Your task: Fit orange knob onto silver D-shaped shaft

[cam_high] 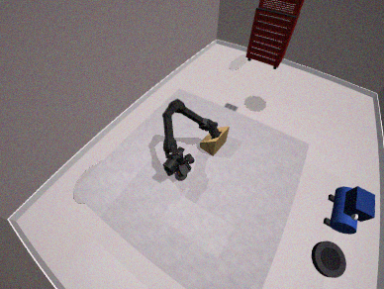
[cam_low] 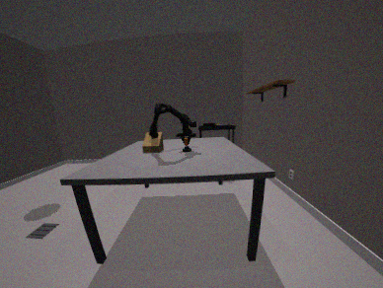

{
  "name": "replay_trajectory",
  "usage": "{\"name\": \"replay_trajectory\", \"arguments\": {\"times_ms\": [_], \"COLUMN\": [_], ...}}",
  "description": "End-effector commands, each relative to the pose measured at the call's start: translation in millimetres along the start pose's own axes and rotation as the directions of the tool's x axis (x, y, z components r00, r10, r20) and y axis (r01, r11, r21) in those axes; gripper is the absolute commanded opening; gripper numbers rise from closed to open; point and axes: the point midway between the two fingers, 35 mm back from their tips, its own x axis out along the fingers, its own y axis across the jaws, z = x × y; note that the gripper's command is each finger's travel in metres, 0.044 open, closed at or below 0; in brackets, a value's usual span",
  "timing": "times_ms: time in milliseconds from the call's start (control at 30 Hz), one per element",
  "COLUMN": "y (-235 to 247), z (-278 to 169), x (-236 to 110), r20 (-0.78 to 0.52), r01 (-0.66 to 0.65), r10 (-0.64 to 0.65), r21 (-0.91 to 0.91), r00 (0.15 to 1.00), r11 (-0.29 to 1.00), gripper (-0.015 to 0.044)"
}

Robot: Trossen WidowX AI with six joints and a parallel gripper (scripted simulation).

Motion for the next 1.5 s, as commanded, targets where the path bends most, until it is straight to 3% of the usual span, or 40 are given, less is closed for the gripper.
{"name": "replay_trajectory", "arguments": {"times_ms": [0, 333, 1467], "y": [-1.0, -3.6, 0.5], "z": [-0.4, -0.5, -0.4], "x": [-3.5, -1.2, -3.5], "r20": [-0.001, -0.001, -0.001], "r01": [0.001, 0.001, 0.001], "r10": [-0.001, -0.001, -0.001], "r21": [0.001, -0.207, -0.215], "r00": [1.0, 1.0, 1.0], "r11": [1.0, 0.978, 0.977], "gripper": [0.0, 0.0, 0.0]}}
